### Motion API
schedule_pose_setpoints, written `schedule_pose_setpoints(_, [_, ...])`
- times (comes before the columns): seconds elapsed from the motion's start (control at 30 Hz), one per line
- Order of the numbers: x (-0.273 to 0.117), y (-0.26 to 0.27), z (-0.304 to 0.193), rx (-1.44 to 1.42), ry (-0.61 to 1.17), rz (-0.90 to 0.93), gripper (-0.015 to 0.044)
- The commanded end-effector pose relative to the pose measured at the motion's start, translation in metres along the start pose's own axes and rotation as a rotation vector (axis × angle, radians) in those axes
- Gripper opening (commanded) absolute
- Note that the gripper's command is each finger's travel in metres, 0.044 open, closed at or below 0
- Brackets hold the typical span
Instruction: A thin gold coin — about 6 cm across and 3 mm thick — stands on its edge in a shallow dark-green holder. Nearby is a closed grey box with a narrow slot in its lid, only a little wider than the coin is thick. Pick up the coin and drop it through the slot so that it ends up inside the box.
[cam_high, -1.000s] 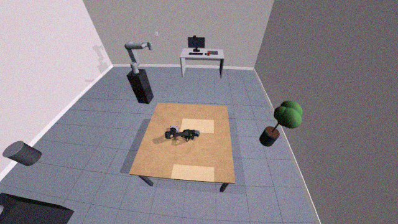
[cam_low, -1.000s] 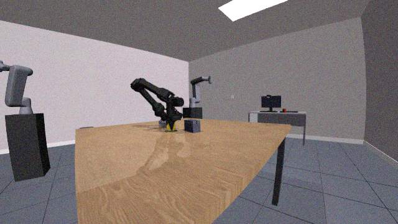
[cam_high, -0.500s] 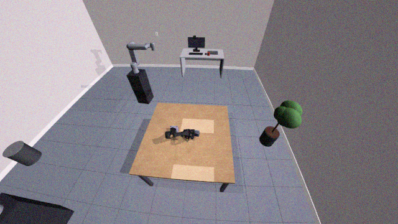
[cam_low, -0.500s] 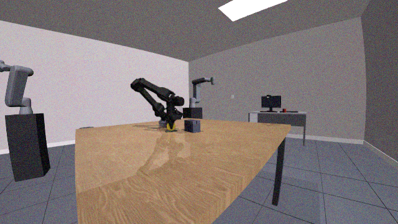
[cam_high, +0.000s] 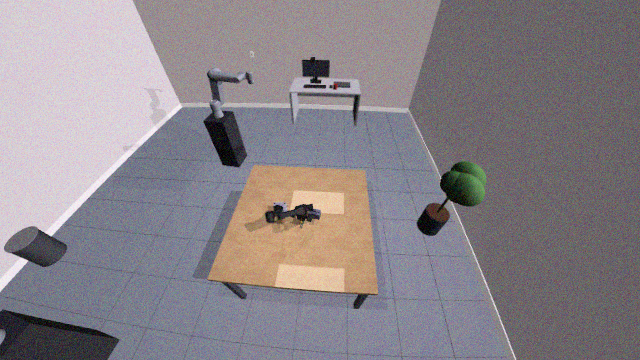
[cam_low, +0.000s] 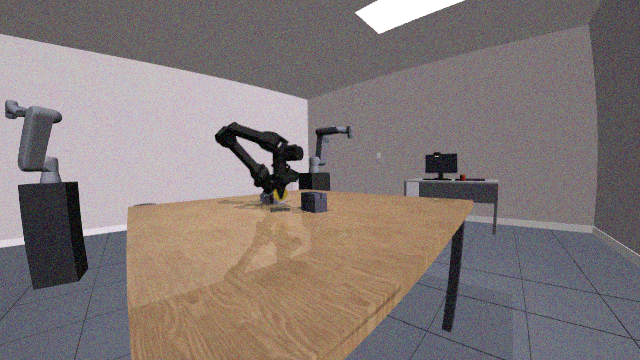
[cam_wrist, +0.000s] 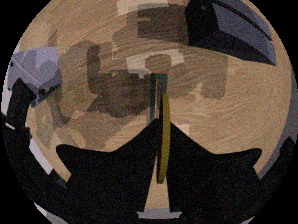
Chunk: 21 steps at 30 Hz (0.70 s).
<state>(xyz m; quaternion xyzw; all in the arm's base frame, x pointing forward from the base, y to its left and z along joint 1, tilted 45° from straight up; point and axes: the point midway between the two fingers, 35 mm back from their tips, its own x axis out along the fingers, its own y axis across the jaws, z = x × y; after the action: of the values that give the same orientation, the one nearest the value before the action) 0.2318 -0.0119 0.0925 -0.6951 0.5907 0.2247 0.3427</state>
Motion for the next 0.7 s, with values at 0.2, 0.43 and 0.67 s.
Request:
schedule_pose_setpoints(0.2, [-0.027, 0.0, 0.001, 0.002, -0.004, -0.001, 0.0])
schedule_pose_setpoints(0.43, [-0.045, 0.002, -0.001, 0.002, 0.0, -0.002, 0.0])
schedule_pose_setpoints(0.67, [-0.054, 0.003, -0.002, 0.025, 0.004, -0.002, 0.0])
